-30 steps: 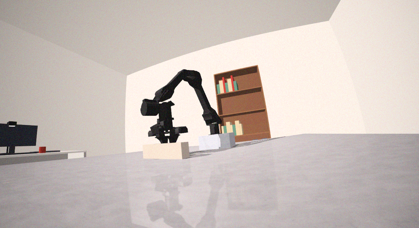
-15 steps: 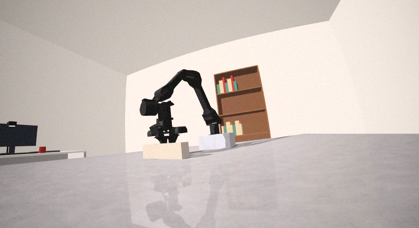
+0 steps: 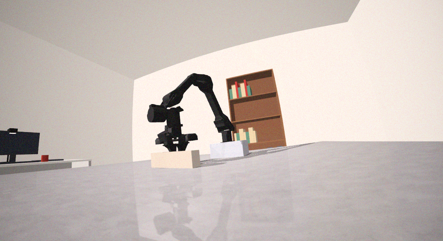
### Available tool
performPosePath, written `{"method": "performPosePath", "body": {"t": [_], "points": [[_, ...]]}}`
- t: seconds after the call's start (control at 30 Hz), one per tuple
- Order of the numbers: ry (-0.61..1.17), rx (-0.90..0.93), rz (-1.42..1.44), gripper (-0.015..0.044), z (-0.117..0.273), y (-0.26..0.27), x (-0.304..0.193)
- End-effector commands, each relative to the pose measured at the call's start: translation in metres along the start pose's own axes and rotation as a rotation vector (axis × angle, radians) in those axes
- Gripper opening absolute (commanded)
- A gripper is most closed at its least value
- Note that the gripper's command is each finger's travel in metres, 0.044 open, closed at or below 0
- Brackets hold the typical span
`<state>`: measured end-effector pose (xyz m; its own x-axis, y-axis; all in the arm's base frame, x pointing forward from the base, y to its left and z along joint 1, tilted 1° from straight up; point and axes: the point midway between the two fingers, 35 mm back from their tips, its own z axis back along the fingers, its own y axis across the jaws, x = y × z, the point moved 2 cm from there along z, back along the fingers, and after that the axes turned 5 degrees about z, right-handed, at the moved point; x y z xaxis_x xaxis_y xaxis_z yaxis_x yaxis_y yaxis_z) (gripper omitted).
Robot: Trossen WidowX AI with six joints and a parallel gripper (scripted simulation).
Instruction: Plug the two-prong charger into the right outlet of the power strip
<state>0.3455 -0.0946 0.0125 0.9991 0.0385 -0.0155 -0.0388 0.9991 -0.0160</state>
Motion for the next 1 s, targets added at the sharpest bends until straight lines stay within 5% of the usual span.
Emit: {"method": "performPosePath", "body": {"t": [0.0, 0.97], "points": [[-0.008, 0.0, -0.006, 0.0, 0.001, 0.0, 0.003], [-0.009, 0.0, -0.006, 0.0, 0.002, -0.001, 0.013]]}}
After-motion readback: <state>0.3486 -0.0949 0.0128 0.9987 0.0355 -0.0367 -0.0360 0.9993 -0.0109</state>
